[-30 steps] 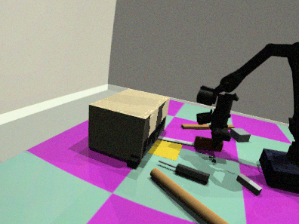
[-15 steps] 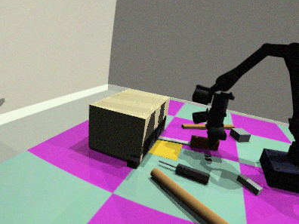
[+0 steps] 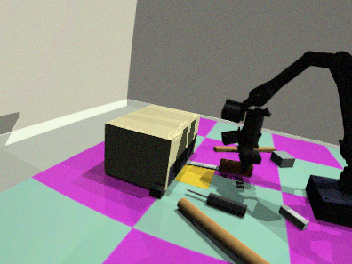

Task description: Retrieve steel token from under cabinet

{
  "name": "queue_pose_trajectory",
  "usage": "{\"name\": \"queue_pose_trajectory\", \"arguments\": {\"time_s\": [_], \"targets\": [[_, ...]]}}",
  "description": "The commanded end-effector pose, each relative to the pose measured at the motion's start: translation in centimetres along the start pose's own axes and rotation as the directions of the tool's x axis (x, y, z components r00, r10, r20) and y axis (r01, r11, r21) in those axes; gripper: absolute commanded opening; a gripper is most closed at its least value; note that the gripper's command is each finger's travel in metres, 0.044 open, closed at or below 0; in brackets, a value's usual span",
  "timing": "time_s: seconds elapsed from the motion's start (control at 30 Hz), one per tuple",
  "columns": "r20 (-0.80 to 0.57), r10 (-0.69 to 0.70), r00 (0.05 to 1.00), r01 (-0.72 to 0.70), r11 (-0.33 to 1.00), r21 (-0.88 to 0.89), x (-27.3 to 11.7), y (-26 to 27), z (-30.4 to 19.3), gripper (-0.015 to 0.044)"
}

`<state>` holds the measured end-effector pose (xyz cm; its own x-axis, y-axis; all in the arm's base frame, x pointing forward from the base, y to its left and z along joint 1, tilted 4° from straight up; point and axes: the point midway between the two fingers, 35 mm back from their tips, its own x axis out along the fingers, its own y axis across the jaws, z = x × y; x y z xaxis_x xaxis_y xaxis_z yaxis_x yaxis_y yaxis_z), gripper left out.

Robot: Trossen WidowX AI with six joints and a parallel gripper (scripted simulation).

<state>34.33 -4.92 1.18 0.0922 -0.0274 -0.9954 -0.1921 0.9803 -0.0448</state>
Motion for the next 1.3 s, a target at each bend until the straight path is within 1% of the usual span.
{"name": "queue_pose_trajectory", "arguments": {"time_s": [0.0, 1.27], "targets": [[0.001, -0.003, 1.000, 0.003, 1.000, 0.006, 0.0, -0.1, 0.6, 0.0000], [0.004, -0.003, 1.000, 0.003, 1.000, 0.006, -0.1, -0.1, 4.4, 0.0000]]}}
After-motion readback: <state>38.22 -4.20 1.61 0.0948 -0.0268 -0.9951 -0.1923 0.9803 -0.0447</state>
